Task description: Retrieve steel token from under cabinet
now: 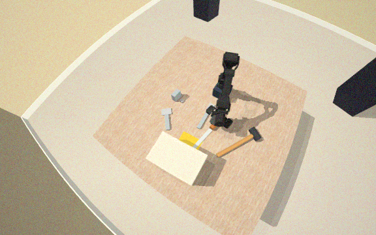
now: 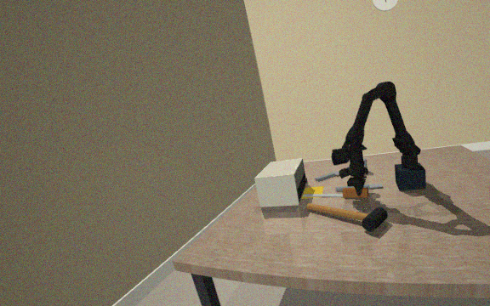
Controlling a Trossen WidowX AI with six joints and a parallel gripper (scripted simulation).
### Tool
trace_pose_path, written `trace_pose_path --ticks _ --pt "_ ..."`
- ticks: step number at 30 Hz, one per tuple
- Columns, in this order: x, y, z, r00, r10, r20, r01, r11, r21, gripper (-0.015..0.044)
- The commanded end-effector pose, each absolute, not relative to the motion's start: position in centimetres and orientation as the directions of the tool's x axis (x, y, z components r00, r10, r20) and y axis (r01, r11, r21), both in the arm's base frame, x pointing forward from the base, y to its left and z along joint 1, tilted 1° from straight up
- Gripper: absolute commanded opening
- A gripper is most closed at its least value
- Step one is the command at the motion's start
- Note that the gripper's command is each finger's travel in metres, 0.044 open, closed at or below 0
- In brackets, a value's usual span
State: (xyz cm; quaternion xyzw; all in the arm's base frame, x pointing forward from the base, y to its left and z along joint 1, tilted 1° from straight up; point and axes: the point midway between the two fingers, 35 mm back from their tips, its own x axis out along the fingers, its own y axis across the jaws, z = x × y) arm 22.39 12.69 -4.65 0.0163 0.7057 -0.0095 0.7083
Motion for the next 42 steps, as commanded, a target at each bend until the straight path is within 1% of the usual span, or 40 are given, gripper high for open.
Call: trace_pose_path --ticks 1,42 --pt "21.5 12.7 -4.7 -0.004 0.008 -1.0 0.038 0.999 0.008 0.0" --pt "21.0 16.4 -4.3 -0.003 0.011 -1.0 0.131 0.991 0.011 0.0"
